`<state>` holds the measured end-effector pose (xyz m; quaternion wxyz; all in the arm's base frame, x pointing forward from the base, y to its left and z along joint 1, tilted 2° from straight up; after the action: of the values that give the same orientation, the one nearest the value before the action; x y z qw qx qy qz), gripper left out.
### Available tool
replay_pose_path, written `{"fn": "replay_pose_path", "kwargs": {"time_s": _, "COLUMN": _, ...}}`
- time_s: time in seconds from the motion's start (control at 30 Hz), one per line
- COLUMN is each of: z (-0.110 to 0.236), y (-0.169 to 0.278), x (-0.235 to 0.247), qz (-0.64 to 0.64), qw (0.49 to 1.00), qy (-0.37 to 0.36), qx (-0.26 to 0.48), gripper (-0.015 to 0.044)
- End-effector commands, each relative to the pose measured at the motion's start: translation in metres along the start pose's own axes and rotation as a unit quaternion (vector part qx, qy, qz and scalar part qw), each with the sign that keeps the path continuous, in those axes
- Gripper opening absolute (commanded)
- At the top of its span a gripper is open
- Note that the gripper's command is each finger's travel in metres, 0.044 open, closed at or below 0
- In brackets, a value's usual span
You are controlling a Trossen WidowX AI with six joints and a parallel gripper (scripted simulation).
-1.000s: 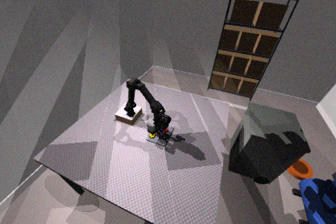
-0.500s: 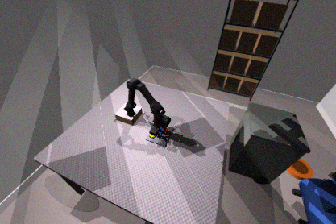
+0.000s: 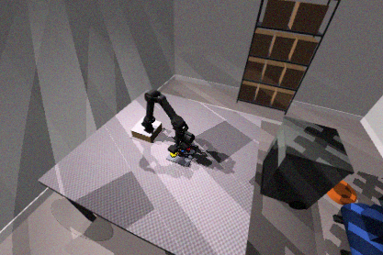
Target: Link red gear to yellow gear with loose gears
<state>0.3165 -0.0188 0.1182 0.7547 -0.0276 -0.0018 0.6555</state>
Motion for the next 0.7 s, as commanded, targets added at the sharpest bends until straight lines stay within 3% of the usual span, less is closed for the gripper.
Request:
{"fn": "replay_pose_path", "kwargs": {"time_s": 0.0, "z": -0.0007, "y": 0.0004, "x": -0.0006, "qz": -0.051, "qw": 0.999, "qy": 0.0, "qx": 0.001, "gripper": 0.0}}
{"fn": "replay_pose_path", "kwargs": {"time_s": 0.23, "z": -0.0011, "y": -0.0006, "x": 0.0001, "qz": -0.076, "qw": 0.997, "qy": 0.0, "qx": 0.001, "gripper": 0.0}}
{"fn": "replay_pose_path", "kwargs": {"time_s": 0.67, "z": -0.0022, "y": 0.0009, "x": -0.0001, "qz": 0.078, "qw": 0.997, "qy": 0.0, "qx": 0.001, "gripper": 0.0}}
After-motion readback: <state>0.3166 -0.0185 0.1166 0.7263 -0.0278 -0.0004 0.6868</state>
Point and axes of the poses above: the point midway between the two fingers, 35 mm back from their tips, its own z axis back along the fingers, its own x axis across the jaws, y = z × x, the point moved 10 cm from there along z, back along the fingers, and after that the axes turned 5 degrees about -z, right-handed, at the moved point
